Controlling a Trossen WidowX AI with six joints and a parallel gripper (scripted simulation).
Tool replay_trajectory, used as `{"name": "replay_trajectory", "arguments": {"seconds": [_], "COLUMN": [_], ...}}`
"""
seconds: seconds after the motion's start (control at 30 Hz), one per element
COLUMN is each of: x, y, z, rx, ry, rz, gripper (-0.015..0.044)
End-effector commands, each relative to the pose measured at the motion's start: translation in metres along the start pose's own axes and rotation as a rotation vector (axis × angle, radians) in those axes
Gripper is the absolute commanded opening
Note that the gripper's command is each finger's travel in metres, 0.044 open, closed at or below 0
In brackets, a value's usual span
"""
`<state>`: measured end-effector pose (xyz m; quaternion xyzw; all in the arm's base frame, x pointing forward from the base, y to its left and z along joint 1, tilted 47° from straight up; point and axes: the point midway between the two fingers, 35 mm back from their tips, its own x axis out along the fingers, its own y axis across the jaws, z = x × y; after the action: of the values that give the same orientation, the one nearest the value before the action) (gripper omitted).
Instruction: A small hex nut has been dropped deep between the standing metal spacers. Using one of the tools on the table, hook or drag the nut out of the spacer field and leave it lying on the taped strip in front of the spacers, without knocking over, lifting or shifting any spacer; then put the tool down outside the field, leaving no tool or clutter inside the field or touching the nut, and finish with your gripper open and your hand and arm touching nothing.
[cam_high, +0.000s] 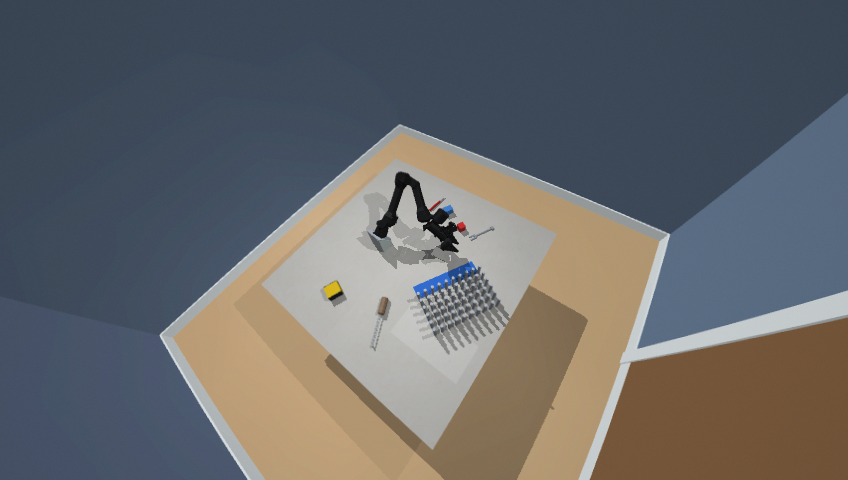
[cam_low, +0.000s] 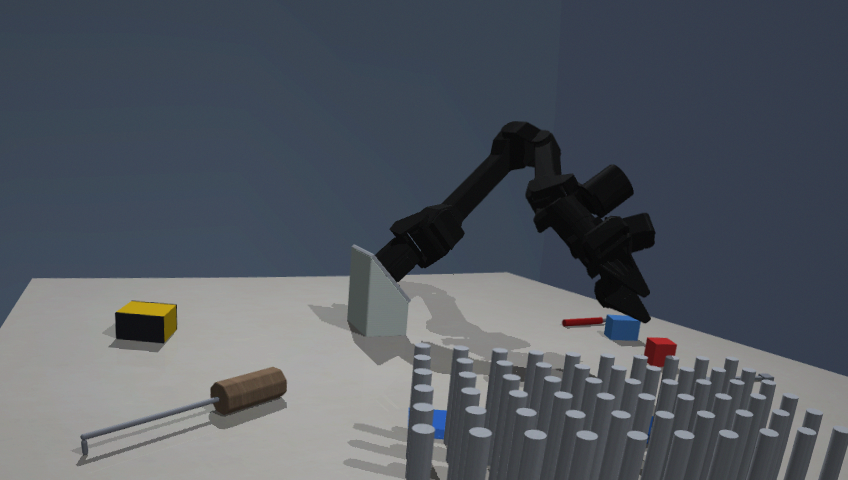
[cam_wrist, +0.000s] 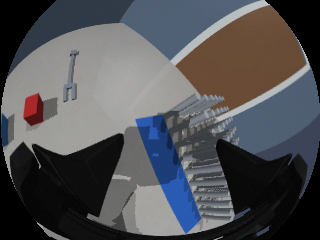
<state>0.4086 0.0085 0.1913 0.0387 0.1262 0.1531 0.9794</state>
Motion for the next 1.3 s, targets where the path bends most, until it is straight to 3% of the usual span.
{"name": "replay_trajectory", "arguments": {"seconds": [0.0,0.23,1.27], "x": [-0.015,-0.058,-0.059], "y": [-0.055,-0.121,-0.122], "z": [-0.048,-0.116,-0.118], "rx": [0.152,0.383,0.389], "ry": [0.035,0.049,0.049], "rz": [-0.148,-0.37,-0.375], "gripper": [0.044,0.044,0.044]}}
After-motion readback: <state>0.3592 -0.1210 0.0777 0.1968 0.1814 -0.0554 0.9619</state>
